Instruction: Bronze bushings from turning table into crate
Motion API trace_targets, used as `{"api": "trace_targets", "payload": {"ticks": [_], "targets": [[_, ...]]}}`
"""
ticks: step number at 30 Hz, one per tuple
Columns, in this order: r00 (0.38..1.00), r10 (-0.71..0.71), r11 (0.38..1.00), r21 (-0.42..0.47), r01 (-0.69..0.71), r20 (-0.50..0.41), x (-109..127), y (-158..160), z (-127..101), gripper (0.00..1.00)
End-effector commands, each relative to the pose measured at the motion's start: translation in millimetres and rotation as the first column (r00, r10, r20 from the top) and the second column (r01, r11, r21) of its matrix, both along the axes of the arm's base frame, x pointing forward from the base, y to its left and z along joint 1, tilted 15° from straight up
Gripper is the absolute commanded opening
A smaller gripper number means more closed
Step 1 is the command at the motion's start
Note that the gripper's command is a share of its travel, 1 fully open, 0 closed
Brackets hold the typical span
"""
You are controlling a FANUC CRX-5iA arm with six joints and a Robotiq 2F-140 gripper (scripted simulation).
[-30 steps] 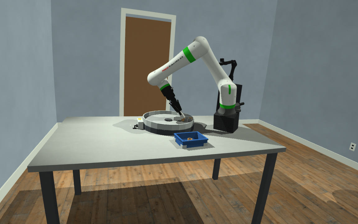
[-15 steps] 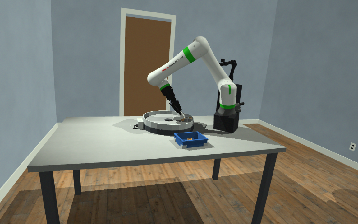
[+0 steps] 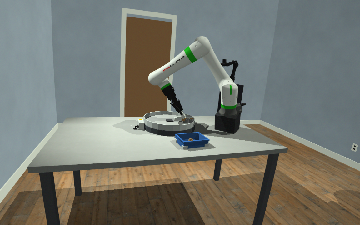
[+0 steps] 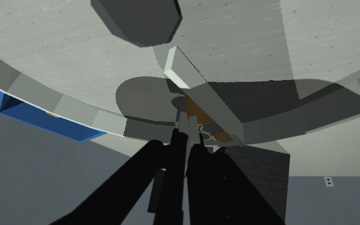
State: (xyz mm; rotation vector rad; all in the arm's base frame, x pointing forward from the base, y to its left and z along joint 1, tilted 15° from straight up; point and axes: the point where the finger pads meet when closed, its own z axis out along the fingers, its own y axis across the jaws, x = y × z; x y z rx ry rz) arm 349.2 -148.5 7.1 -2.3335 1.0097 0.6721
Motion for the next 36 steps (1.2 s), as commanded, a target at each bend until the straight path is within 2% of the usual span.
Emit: {"api": "trace_targets", "payload": {"ticks": [1,12,36], "targets": [[1.0,0.0,1.0,-0.001,0.0,-0.001,-2,-2,7,0.0],[1.0,0.0,1.0,-0.001,0.0,-0.001,-12,-8,51,0.0],[1.0,0.0,1.0,-0.001,0.0,-0.001,-12,-9,55,0.0]]}}
